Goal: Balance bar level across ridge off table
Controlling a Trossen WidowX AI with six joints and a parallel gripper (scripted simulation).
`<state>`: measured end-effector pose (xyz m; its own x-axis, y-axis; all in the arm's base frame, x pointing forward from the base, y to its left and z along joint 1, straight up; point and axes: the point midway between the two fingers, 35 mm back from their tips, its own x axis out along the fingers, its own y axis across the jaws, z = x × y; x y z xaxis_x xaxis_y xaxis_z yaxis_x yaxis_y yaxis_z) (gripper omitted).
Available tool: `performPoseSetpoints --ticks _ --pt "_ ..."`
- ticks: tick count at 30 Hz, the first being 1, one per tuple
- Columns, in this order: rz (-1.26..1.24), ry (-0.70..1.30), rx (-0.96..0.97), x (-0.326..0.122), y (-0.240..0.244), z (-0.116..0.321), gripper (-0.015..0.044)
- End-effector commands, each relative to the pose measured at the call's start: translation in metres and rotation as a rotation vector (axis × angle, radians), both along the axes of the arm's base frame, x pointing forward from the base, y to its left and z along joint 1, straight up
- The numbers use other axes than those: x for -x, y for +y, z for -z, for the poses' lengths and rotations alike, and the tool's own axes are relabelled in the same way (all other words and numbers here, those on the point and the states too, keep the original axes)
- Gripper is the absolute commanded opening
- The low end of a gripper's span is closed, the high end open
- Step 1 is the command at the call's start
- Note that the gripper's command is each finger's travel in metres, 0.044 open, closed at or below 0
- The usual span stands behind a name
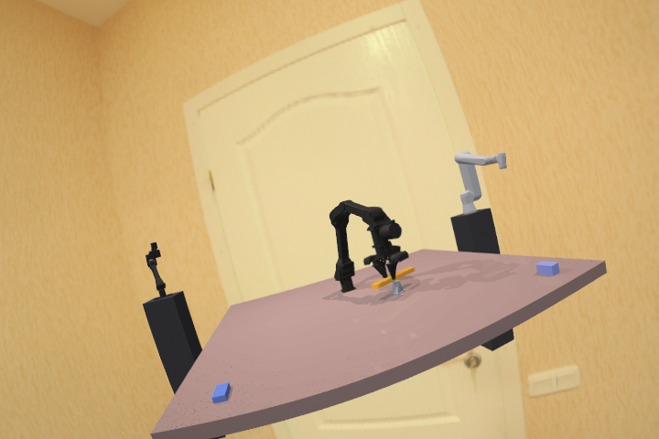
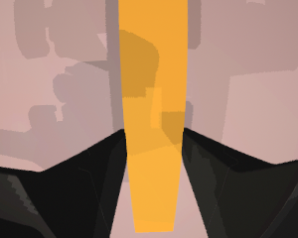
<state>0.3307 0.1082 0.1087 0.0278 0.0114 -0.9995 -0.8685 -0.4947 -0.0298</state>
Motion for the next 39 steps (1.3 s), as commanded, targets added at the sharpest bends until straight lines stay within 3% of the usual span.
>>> performPoseSetpoints --ticks 1,39 --pt "-0.004 -0.002 0.002 -0.0006 -0.0002 0.0008 0.0000" --pt "-0.004 -0.002 0.002 -0.0006 0.0000 0.0041 0.0000"
